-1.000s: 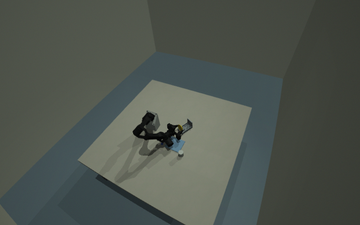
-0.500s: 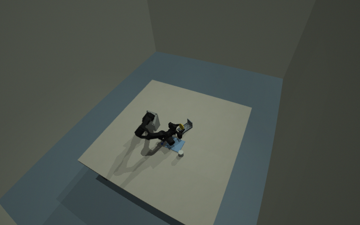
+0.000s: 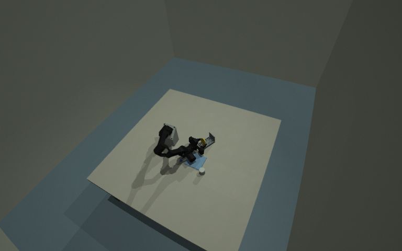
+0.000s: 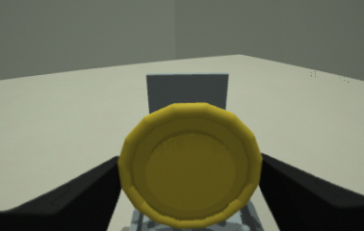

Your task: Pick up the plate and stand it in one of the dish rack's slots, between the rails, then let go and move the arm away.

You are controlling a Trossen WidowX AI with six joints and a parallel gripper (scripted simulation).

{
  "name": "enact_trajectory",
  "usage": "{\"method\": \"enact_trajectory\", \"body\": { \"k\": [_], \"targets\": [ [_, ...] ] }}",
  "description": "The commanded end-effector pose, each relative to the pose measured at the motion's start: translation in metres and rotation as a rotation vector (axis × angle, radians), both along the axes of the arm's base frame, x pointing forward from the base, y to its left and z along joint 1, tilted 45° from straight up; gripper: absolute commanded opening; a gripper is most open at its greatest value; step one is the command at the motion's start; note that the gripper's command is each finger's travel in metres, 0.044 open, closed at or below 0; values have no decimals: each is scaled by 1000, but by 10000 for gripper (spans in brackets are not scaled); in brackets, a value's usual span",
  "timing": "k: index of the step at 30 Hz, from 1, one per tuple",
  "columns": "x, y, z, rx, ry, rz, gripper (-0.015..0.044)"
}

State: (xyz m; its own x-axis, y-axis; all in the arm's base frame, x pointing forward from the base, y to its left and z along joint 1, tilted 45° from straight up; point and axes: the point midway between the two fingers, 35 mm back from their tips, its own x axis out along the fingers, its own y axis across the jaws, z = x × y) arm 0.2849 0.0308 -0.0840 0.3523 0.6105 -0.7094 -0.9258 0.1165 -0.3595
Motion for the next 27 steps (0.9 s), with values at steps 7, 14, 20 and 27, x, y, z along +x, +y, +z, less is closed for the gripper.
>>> {"method": "enact_trajectory", "body": {
  "k": [7, 14, 20, 27],
  "targets": [
    [0, 1, 1, 0, -2, 1, 0],
    [1, 1, 1, -1, -4, 3, 79],
    [1, 1, 1, -1, -4, 3, 236],
    [1, 1, 1, -1, -4, 3, 400]
  ]
}}
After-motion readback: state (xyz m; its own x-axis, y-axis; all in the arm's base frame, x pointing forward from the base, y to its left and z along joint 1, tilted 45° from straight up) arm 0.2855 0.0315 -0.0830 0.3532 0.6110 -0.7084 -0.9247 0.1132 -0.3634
